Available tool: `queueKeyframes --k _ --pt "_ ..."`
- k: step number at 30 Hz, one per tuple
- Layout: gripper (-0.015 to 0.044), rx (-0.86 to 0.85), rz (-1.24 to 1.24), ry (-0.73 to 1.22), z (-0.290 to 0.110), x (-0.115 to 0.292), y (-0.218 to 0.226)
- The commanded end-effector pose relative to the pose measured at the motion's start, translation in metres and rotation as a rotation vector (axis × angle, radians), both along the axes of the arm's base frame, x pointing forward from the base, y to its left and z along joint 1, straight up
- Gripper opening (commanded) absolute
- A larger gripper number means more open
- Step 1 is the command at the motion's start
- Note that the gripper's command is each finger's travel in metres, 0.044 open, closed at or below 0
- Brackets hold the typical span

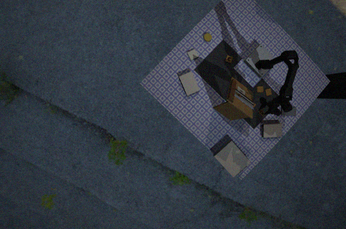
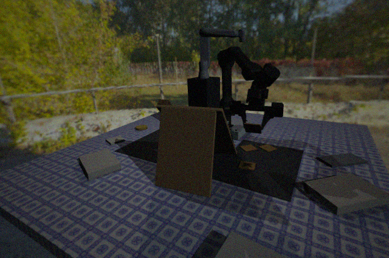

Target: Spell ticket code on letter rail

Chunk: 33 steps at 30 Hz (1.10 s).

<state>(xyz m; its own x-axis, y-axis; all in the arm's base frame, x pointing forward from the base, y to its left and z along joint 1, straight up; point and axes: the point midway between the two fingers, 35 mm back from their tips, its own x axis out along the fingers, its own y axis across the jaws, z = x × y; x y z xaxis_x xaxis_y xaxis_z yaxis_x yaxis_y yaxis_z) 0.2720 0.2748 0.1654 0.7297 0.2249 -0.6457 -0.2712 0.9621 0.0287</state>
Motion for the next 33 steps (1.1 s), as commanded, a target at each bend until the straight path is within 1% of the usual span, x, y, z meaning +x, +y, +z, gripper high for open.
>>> queueKeyframes --k 1,33 --pt "0.0 -0.005 0.005 0.006 -0.004 -0.001 -0.003" --pt "0.0 -0.007 0.005 0.005 -0.005 0.004 -0.019"
